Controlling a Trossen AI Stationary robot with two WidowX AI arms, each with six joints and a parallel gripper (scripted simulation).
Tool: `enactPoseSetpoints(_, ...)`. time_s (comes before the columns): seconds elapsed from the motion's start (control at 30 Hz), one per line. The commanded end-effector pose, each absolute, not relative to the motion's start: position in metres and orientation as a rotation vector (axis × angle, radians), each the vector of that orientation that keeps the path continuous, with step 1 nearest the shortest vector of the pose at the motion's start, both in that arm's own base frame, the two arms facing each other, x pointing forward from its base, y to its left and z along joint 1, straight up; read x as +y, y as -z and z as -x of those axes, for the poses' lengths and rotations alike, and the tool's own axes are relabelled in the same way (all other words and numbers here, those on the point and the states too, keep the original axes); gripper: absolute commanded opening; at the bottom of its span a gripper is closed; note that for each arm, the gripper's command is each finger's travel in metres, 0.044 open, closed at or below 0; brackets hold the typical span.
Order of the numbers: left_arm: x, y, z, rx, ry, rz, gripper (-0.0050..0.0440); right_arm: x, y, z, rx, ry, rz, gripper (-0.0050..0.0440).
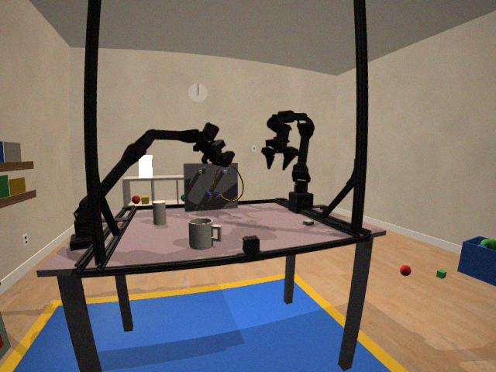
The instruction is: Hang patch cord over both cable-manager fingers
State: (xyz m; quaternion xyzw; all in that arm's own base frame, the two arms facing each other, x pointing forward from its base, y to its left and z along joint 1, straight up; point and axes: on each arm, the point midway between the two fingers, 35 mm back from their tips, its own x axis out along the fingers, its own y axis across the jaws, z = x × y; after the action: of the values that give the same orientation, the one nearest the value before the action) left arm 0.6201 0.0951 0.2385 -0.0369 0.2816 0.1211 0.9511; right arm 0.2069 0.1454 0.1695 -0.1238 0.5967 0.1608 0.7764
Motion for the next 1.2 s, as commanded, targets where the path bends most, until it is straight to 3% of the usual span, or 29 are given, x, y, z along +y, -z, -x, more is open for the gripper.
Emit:
enactPoseSetpoints(0.0,0.096,-0.264,-0.617,0.523,-0.246,0.078,0.0025,0.146,-0.176,-0.207,1.271,-0.353,0.258,0.0440)
enactPoseSetpoints(1.17,0.107,-0.265,-0.605,0.534,-0.248,0.075,0.0025,0.146,-0.176,-0.207,1.271,-0.353,0.258,0.0440)
